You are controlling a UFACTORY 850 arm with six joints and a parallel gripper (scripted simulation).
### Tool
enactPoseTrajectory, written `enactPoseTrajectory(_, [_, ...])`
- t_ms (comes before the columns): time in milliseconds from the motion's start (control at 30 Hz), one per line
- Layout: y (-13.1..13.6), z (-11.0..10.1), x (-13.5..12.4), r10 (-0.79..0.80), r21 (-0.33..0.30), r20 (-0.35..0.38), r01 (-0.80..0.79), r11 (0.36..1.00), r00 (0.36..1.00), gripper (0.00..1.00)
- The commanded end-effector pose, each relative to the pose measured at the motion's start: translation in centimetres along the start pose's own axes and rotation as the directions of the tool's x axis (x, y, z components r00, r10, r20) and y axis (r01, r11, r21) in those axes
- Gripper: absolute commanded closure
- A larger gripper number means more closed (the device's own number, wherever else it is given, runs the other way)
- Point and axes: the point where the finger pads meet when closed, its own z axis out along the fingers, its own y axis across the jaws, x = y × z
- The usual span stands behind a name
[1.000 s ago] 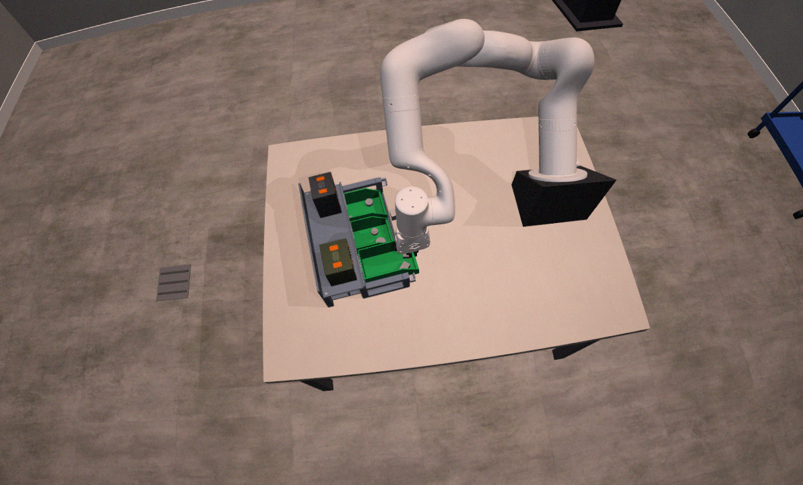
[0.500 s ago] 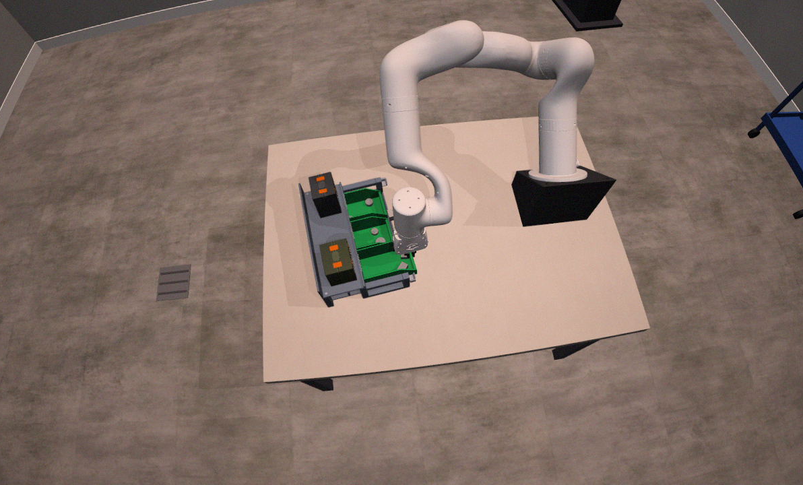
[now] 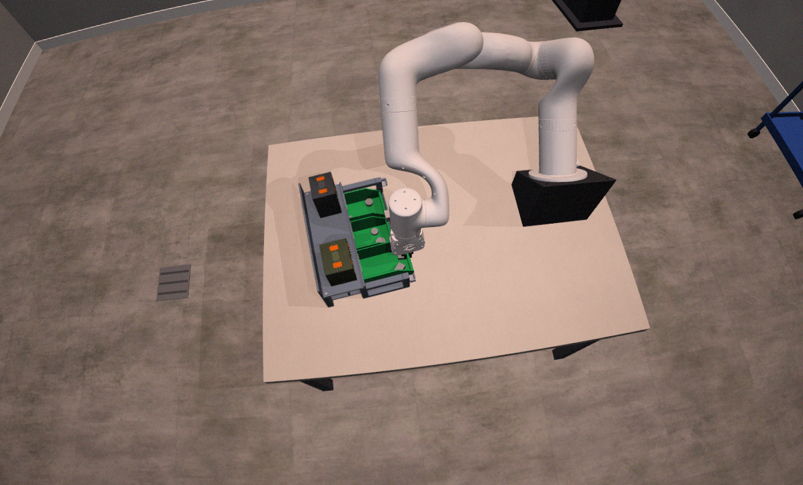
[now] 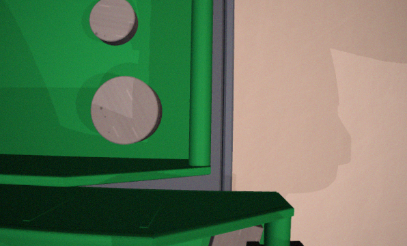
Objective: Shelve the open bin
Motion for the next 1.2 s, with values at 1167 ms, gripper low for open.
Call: enactPoseTrajectory(1167, [-2.5, -0.1, 0.0, 0.001, 0.002, 0.001, -0.001, 1.000, 1.000, 1.00])
